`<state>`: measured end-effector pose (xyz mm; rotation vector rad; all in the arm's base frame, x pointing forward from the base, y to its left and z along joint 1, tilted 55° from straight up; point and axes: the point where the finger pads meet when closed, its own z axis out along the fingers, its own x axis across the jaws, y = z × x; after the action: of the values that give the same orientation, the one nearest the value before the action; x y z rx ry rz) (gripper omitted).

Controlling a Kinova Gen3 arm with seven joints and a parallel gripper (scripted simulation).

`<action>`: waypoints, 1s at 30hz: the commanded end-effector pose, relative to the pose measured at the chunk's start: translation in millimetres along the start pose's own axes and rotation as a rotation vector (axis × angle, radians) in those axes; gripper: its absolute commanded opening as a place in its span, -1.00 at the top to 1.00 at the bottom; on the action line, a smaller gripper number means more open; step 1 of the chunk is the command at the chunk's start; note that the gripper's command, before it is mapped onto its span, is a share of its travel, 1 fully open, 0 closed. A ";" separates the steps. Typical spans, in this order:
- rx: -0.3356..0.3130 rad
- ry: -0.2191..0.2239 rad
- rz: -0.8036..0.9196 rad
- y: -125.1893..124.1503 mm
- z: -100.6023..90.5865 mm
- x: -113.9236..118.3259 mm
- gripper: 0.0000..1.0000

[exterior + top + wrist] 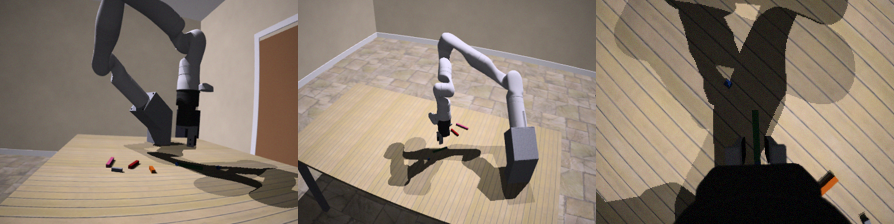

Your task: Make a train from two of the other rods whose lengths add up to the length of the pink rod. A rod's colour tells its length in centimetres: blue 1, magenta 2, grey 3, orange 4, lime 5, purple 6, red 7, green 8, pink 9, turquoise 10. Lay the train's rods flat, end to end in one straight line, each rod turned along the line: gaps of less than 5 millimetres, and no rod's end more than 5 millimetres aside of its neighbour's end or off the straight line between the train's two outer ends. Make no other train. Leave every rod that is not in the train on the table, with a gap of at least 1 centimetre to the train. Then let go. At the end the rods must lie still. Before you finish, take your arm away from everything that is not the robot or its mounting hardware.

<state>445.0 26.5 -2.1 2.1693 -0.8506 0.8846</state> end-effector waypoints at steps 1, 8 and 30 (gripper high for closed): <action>0.013 0.003 0.004 -4.2 -12.1 2.5 -0.07; 0.013 0.003 0.004 -4.0 -20.1 2.4 -0.07; 0.013 0.003 0.004 -4.0 -20.4 2.4 -1.00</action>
<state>442.3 42.0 9.8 2.1761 -0.8506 0.8962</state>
